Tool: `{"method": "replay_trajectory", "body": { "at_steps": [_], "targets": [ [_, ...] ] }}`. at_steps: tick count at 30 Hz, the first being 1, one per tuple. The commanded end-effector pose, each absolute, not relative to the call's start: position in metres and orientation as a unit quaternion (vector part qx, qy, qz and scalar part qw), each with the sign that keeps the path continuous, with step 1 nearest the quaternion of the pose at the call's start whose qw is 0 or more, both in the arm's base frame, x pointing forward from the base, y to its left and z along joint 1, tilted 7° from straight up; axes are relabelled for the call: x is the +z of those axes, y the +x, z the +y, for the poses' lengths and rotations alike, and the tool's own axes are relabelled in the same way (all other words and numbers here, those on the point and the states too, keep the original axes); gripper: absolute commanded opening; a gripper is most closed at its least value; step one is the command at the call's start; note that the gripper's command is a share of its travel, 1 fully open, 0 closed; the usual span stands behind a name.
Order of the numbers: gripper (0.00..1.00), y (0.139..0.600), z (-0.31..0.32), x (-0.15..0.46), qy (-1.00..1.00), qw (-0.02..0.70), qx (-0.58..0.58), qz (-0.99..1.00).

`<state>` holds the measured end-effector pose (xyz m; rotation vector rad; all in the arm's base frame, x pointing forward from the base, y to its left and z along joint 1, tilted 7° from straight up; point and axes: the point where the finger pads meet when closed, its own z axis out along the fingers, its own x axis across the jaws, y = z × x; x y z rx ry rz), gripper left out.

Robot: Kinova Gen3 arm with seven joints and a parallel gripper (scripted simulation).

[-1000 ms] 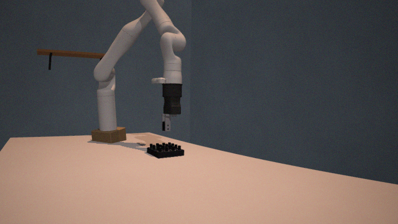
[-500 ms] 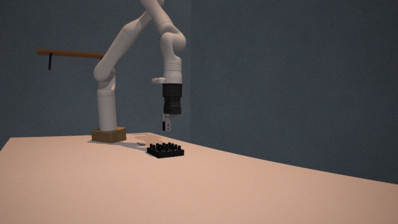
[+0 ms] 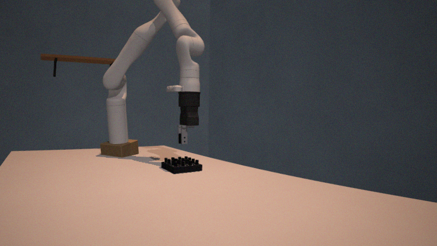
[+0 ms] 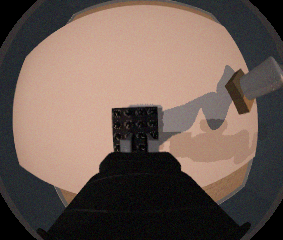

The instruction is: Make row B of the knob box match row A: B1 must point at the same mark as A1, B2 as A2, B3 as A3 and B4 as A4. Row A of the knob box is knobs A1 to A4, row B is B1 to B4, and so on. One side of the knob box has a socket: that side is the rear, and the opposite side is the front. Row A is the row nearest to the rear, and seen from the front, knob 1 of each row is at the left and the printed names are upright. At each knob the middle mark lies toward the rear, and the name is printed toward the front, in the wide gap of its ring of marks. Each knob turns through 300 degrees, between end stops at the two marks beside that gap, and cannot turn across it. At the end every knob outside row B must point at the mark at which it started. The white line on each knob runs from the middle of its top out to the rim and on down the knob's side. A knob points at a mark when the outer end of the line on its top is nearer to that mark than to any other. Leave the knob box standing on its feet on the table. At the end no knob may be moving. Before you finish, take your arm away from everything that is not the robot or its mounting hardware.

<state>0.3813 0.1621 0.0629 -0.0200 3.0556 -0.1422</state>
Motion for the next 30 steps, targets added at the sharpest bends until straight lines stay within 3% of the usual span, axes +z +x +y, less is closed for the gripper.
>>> {"method": "replay_trajectory", "body": {
  "at_steps": [1, 30],
  "targets": [
    [0.46, 0.3806, 0.1634, 0.0632, -0.001, 0.040, -0.046, 0.998],
    [0.46, 0.3812, 0.1627, 0.0538, -0.001, 0.040, -0.046, 0.998]
  ]
}}
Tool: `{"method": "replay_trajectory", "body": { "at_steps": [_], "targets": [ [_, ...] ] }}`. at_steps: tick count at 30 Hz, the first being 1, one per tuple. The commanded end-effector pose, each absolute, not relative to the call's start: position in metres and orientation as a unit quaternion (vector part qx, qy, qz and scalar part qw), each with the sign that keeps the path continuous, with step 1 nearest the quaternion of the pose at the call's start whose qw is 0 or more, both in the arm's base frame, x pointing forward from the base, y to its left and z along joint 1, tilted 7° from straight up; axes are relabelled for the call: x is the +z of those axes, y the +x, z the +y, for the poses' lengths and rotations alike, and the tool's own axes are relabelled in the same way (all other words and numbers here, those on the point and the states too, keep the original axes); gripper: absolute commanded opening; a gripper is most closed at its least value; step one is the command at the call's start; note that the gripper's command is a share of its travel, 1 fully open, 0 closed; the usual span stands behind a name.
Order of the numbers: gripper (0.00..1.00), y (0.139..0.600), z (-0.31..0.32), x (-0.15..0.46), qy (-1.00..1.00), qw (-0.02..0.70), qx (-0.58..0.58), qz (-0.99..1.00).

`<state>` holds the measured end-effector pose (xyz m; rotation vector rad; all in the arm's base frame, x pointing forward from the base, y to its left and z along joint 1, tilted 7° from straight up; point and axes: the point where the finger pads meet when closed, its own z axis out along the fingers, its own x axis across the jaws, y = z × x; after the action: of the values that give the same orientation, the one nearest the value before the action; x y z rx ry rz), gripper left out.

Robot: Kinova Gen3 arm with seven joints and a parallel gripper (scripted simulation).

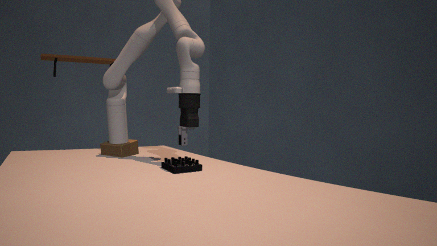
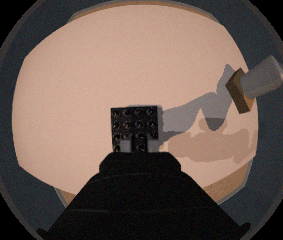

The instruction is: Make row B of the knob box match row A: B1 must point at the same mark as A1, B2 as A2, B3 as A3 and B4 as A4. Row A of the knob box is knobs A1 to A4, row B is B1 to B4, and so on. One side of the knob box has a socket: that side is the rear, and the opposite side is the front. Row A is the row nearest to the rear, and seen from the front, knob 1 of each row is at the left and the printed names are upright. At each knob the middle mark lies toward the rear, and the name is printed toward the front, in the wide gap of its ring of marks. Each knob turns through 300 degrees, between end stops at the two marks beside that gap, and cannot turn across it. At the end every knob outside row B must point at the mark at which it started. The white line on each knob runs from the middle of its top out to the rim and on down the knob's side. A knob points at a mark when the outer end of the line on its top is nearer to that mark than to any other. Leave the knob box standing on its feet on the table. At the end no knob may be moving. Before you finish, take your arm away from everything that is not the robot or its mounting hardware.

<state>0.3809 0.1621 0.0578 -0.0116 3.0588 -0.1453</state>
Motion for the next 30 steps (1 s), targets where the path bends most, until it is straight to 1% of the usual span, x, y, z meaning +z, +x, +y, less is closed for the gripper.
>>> {"method": "replay_trajectory", "body": {
  "at_steps": [1, 30],
  "targets": [
    [0.46, 0.381, 0.163, 0.053, -0.001, 0.040, -0.046, 0.998],
    [0.46, 0.383, 0.160, 0.023, -0.001, 0.040, -0.046, 0.998]
  ]
}}
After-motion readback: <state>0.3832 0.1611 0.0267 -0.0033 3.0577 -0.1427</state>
